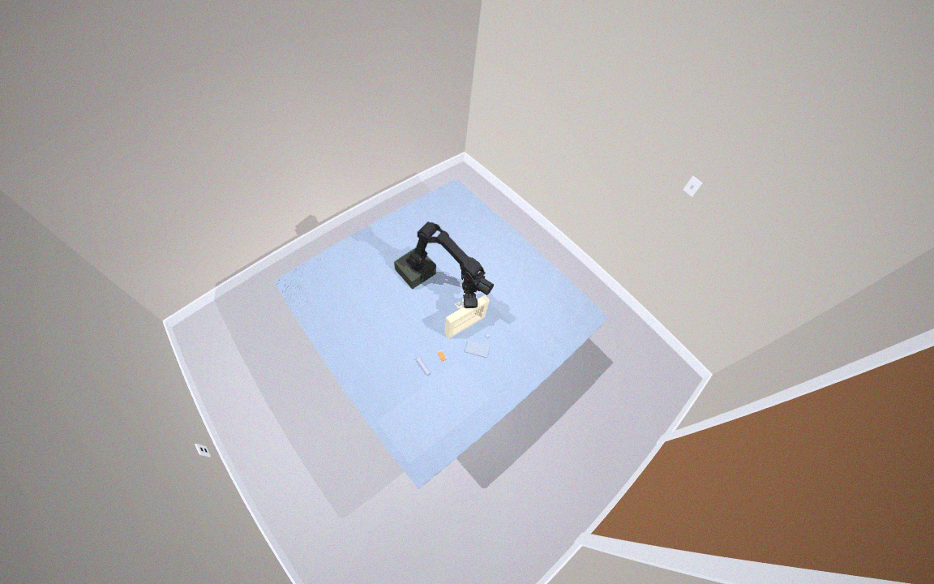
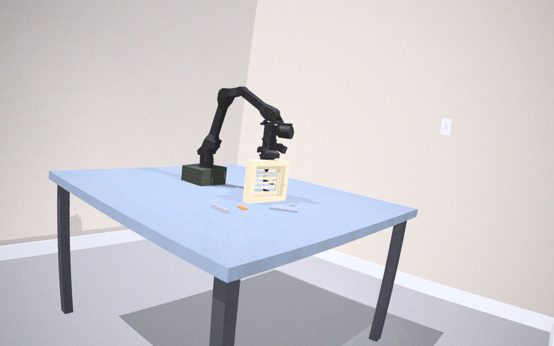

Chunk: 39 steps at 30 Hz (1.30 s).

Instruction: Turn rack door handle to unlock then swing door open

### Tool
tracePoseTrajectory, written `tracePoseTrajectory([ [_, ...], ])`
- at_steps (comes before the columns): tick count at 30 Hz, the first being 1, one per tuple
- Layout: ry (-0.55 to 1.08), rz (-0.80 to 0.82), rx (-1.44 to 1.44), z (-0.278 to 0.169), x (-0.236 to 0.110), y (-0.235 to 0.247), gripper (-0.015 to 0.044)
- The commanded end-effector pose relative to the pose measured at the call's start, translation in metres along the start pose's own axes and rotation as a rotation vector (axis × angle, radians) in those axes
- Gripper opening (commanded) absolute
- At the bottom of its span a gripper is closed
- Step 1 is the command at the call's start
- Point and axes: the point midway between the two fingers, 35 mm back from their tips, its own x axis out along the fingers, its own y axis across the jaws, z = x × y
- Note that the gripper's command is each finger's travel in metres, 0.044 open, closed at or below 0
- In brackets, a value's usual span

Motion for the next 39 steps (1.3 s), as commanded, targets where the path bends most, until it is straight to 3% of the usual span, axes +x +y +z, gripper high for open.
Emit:
tracePoseTrajectory([
  [1, 0.006, -0.001, -0.206, -0.0015, 0.0017, -0.0001, 0.0014],
  [14, 0.006, 0.001, -0.838, -0.0016, 0.0017, 0.0, 0.0014],
  [23, 0.006, 0.002, -0.87, -0.0016, 0.0017, 0.0, 0.0014],
  [33, 0.006, 0.002, -0.87, -0.0016, 0.0017, 0.0, 0.0276],
  [39, 0.006, 0.001, -0.697, -0.0015, 0.0017, 0.0, 0.0285],
])
